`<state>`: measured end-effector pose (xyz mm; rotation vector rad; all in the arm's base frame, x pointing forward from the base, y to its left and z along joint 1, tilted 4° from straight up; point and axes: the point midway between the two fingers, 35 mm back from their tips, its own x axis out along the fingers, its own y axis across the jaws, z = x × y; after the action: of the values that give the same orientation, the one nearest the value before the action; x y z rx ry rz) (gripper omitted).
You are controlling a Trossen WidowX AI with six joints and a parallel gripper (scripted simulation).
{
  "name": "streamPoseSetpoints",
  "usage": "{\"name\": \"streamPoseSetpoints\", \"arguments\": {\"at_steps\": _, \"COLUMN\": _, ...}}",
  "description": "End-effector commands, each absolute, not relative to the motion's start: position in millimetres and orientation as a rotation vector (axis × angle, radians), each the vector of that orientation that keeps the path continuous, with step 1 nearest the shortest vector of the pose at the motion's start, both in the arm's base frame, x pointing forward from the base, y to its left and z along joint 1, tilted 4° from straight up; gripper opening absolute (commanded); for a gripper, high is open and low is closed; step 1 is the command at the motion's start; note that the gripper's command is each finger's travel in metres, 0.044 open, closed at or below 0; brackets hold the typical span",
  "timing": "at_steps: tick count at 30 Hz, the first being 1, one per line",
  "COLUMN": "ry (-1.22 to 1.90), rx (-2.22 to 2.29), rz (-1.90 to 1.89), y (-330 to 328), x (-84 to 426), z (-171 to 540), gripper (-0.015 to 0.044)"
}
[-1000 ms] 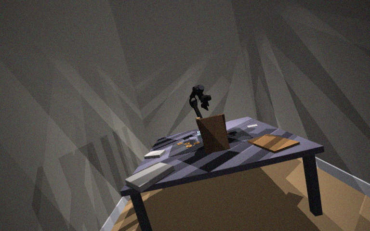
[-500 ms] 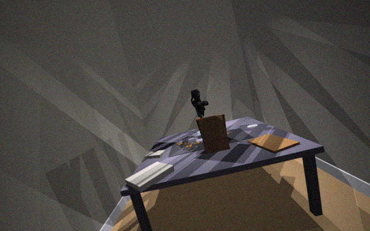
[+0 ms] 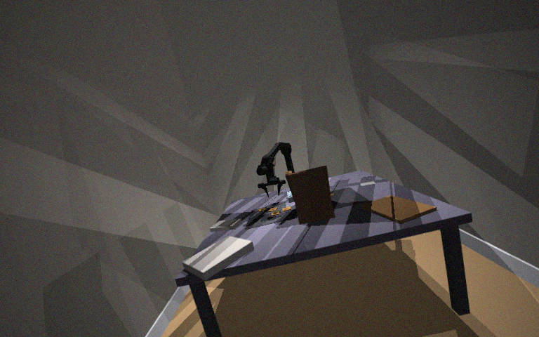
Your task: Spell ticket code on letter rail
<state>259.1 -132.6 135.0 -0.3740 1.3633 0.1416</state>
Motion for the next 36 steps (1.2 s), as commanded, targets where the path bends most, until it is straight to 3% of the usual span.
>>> {"name": "streamPoseSetpoints", "arguments": {"at_steps": 1, "ry": 1.447, "rx": -0.127, "rz": -0.018, "y": -166, "x": 231, "z": 97, "gripper": 0.0340}}
{"name": "streamPoseSetpoints", "arguments": {"at_steps": 6, "ry": 1.490, "rx": 0.064, "rz": -0.152, "y": -183, "x": 194, "z": 70, "gripper": 0.0340}}
{"name": "streamPoseSetpoints", "arguments": {"at_steps": 36, "ry": 1.490, "rx": 0.064, "rz": -0.152, "y": -187, "x": 198, "z": 37, "gripper": 0.0340}}
